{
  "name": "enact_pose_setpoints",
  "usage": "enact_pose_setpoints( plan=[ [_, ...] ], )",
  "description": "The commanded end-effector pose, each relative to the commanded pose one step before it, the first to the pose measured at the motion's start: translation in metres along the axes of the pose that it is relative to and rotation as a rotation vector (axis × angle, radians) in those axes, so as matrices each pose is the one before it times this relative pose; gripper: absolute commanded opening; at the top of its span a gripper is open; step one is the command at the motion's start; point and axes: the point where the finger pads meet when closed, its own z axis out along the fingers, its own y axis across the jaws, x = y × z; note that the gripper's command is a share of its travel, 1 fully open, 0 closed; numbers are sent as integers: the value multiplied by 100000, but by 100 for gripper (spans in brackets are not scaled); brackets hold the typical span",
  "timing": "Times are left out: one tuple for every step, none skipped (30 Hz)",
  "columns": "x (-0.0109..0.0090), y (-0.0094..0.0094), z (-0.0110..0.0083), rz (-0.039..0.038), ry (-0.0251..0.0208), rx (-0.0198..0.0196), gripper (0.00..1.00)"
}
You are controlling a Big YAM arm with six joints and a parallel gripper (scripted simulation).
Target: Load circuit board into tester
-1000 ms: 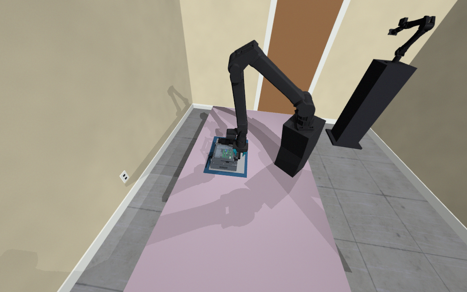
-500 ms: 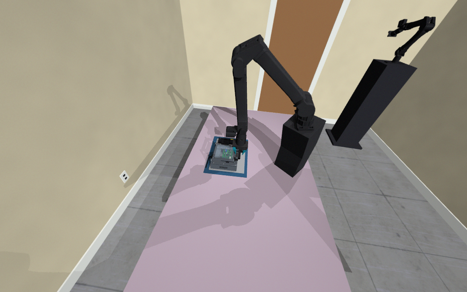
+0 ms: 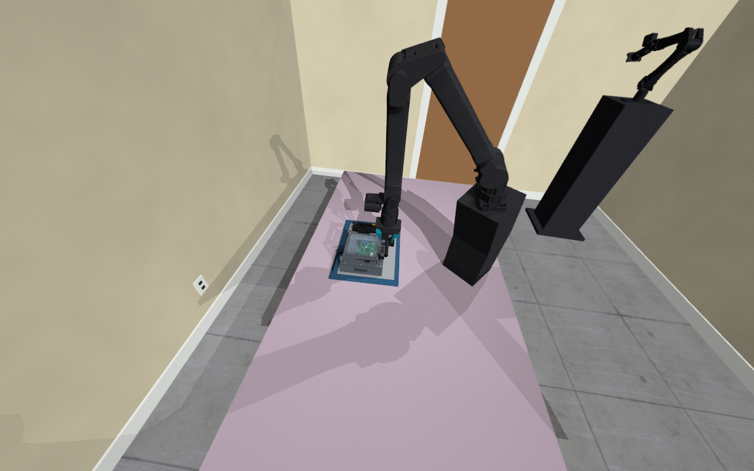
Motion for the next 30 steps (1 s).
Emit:
enact_pose_setpoints(
  plan=[
    [-517, -443, -1333, 299, -345, 1059, 48],
    [-2, 24, -290, -8, -4, -53, 48],
    [-2, 20, -281, -8, -4, -48, 48],
    [-2, 18, -270, -7, -5, -41, 48],
    [-2, 15, -259, -6, -4, -36, 48],
    [-1, 13, -247, -6, -4, -31, 48],
    [-1, 11, -234, -5, -3, -27, 48],
    [-1, 9, -220, -5, -3, -23, 48],
    [-1, 8, -206, -4, -3, -20, 48],
    [-1, 7, -192, -4, -3, -18, 48],
    [-1, 5, -176, -3, -3, -15, 48],
    [-1, 6, -161, -3, -3, -13, 48],
    [0, 0, 0, 0, 0, 0, 48],
    [0, 0, 0, 0, 0, 0, 48],
    [16, -190, 13, 4, 41, 543, 48],
    [3, -160, 2, 32, 30, 454, 48],
    [-11, -115, -20, 58, 15, 323, 48],
    [-11, 9, -105, 23, -10, -26, 48],
    [-1, 73, -142, -21, -18, -207, 48],
    [-1, 62, -119, -18, -15, -176, 48],
    [-1, 53, -98, -15, -12, -150, 48],
    [0, 45, -79, -13, -10, -127, 48],
    [-1, 72, -64, -24, -10, -161, 48],
    [-2, 92, -50, -32, -10, -185, 48],
    [-2, 98, -39, -35, -9, -187, 48],
    [-2, 87, -28, -31, -8, -165, 48],
    [-9, 22, 20, 7, -1, 3, 48],
    [-7, -54, 80, 24, 15, 213, 48],
    [-5, -106, 117, 36, 24, 352, 100],
    [0, 0, 0, 0, 0, 0, 100]
  ],
)
